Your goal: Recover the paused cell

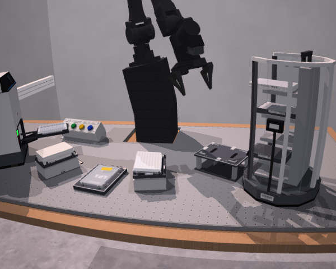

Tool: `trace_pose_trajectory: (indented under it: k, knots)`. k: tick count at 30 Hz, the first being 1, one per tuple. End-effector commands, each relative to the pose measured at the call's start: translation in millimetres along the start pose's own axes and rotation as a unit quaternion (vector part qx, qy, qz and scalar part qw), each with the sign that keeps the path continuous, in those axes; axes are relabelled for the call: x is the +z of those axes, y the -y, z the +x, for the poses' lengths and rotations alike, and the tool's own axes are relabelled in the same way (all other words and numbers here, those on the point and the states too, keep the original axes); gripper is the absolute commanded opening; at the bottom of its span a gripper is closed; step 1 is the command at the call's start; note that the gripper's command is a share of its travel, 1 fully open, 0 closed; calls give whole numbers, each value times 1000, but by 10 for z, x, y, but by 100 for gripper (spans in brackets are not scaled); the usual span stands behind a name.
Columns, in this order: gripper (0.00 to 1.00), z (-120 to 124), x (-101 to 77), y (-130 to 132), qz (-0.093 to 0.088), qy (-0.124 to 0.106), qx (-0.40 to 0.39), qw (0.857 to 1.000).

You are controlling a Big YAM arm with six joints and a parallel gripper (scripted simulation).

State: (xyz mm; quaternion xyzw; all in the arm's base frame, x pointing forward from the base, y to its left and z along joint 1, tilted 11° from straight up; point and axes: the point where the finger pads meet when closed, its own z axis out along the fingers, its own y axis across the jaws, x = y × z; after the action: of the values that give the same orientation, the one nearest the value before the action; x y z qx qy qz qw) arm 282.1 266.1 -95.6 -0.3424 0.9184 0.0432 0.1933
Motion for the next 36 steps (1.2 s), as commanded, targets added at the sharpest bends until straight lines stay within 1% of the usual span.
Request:
trace_pose_trajectory:
  k: [1, 2, 3, 4, 5, 7, 8, 9, 10, 11, 12, 13, 14, 15, 16, 17, 18, 19, 20, 21, 22, 24, 25, 26, 27, 28, 29, 30, 31, 32, 33, 34, 35, 36]
  knots:
    - [100, -101, -88, 188, 2, 21, 5, 1000]
    - [100, -155, -90, 246, 13, 9, 17, 1000]
    - [100, -251, -96, 294, 19, 9, 40, 999]
    - [100, -234, -99, 343, 26, -1, 52, 998]
    - [100, -216, -101, 392, 29, -4, 57, 998]
    - [100, -216, -101, 392, 29, -4, 57, 998]
    - [100, 17, -100, 424, 26, -22, 44, 998]
    - [100, 44, -102, 471, 27, -19, 44, 998]
    - [100, 20, -104, 521, 27, -10, 45, 999]
    - [100, -9, -112, 581, 36, -25, 56, 997]
    - [100, -116, -119, 636, 43, -24, 80, 996]
    - [100, -94, -125, 683, 49, -33, 92, 994]
    - [100, -72, -130, 730, 52, -37, 96, 993]
    - [100, -27, -134, 769, 50, -38, 96, 993]
    - [100, 220, -141, 786, 48, -57, 84, 994]
    - [100, 242, -147, 830, 48, -57, 84, 994]
    - [100, 210, -147, 883, 49, -46, 85, 994]
    - [100, 190, -161, 944, 58, -59, 96, 992]
    - [100, 74, -169, 1010, 65, -56, 120, 989]
    - [100, 100, -178, 1054, 71, -66, 132, 987]
    - [100, 127, -187, 1098, 73, -69, 136, 986]
    - [100, 127, -187, 1098, 73, -69, 136, 986]
    - [100, 376, -199, 1088, 68, -88, 124, 986]
    - [100, 396, -205, 1132, 68, -85, 125, 986]
    - [100, 298, -217, 1211, 78, -87, 144, 983]
    - [100, 242, -228, 1271, 84, -89, 160, 979]
    - [100, 271, -240, 1312, 89, -99, 172, 976]
    - [100, 302, -251, 1354, 91, -102, 176, 975]
    - [100, 363, -263, 1383, 89, -105, 176, 975]
    - [100, 591, -280, 1364, 85, -122, 164, 975]
    - [100, 620, -292, 1401, 85, -122, 164, 975]
    - [100, 613, -295, 1452, 86, -115, 165, 976]
    - [100, 619, -318, 1507, 93, -127, 176, 972]
    - [100, 492, -328, 1596, 100, -123, 200, 967]
